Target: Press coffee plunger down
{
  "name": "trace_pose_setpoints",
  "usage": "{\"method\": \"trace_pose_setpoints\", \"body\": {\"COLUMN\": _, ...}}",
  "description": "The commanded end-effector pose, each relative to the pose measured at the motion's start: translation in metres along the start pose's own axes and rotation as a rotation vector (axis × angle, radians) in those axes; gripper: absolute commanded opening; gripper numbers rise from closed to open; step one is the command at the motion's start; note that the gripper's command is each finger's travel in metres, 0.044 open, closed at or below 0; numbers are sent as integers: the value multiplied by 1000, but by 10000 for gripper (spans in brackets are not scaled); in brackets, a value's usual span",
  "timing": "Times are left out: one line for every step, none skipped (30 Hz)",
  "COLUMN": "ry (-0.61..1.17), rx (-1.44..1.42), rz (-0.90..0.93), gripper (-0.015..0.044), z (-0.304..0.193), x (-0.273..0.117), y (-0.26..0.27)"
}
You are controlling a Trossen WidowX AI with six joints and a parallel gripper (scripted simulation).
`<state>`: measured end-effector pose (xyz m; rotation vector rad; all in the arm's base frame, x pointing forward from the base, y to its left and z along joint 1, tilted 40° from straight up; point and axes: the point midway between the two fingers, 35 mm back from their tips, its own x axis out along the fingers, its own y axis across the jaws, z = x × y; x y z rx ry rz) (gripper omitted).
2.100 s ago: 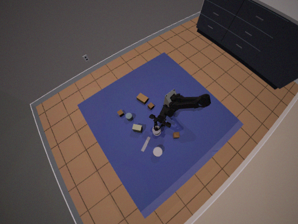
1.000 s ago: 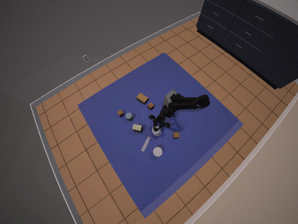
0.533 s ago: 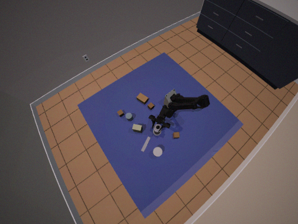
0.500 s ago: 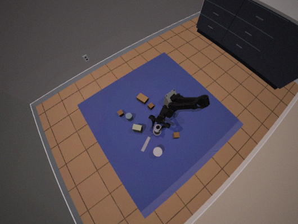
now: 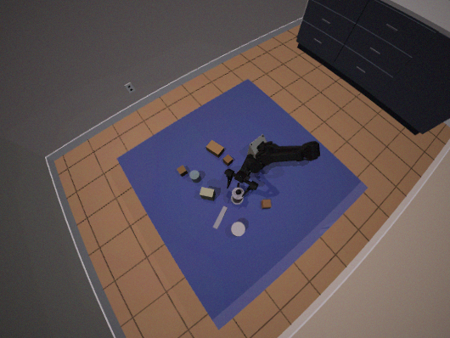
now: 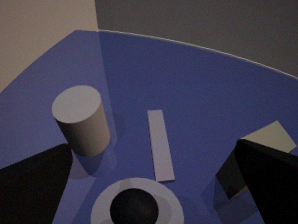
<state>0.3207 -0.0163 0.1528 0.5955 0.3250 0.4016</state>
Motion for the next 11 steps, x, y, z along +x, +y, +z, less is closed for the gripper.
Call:
{"method": "trace_pose_setpoints", "body": {"ry": -5, "rx": -10, "rz": 16, "gripper": 440, "z": 30, "x": -34, "y": 11}}
{"method": "trace_pose_setpoints", "body": {"ry": -5, "rx": -10, "rz": 16, "gripper": 440, "z": 30, "x": -36, "y": 12}}
{"method": "trace_pose_setpoints", "body": {"ry": -5, "rx": -10, "rz": 16, "gripper": 440, "z": 30, "x": -36, "y": 12}}
{"method": "trace_pose_setpoints", "body": {"ry": -5, "rx": -10, "rz": 16, "gripper": 440, "z": 30, "x": -36, "y": 12}}
{"method": "trace_pose_setpoints", "body": {"ry": -5, "rx": -10, "rz": 16, "gripper": 440, "z": 30, "x": -36, "y": 12}}
{"method": "trace_pose_setpoints", "body": {"ry": -5, "rx": -10, "rz": 16, "gripper": 440, "z": 30, "x": -36, "y": 12}}
{"method": "trace_pose_setpoints", "body": {"ry": -5, "rx": -10, "rz": 16, "gripper": 440, "z": 30, "x": -36, "y": 12}}
{"method": "trace_pose_setpoints", "body": {"ry": -5, "rx": -10, "rz": 16, "gripper": 440, "z": 30, "x": -36, "y": 12}}
{"method": "trace_pose_setpoints", "body": {"ry": -5, "rx": -10, "rz": 16, "gripper": 440, "z": 30, "x": -36, "y": 12}}
{"method": "trace_pose_setpoints", "body": {"ry": -5, "rx": -10, "rz": 16, "gripper": 440, "z": 30, "x": -36, "y": 12}}
{"method": "trace_pose_setpoints", "body": {"ry": -5, "rx": -10, "rz": 16, "gripper": 440, "z": 30, "x": -36, "y": 12}}
